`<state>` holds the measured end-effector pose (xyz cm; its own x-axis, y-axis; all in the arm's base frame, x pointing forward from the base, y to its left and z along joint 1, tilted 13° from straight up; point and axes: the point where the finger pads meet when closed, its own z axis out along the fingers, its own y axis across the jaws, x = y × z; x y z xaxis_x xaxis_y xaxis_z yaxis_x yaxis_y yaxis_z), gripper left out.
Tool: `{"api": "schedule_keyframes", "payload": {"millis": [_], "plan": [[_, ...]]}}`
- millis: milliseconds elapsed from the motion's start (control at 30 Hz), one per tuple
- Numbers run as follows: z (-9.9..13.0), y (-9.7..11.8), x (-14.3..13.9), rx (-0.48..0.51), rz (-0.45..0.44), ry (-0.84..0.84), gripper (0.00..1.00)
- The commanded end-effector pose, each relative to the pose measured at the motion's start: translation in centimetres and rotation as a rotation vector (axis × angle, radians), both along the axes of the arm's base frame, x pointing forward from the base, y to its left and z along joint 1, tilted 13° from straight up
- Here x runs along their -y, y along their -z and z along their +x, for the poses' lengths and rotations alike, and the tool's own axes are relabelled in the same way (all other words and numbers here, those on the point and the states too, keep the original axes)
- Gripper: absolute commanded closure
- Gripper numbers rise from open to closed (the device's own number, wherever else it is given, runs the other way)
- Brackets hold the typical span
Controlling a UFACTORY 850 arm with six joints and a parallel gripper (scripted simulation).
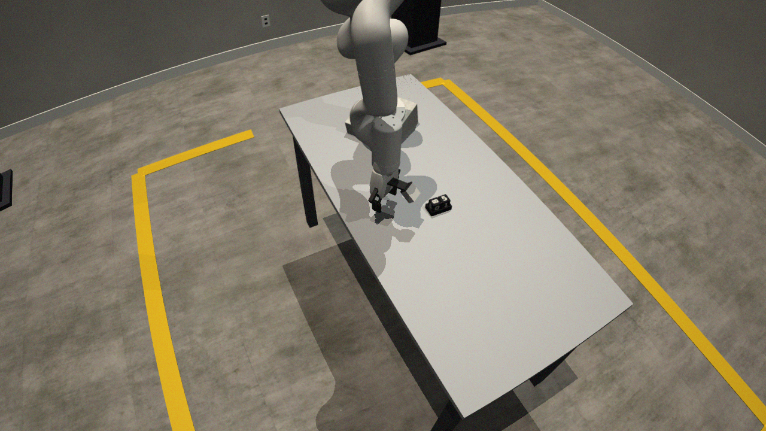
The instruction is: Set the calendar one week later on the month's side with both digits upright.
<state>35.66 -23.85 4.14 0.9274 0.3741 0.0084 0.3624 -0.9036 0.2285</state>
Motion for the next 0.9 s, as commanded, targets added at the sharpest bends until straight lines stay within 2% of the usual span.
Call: {"api": "schedule_keyframes", "payload": {"millis": [0, 200, 867], "plan": [[0.0, -0.1, 0.0, 0.001, -0.001, 0.000, 0.00], [0.0, -0.7, -0.1, 0.001, -0.001, 0.000, 0.00], [-0.5, -5.3, -1.1, 0.001, -0.001, 0.000, 0.00]]}}
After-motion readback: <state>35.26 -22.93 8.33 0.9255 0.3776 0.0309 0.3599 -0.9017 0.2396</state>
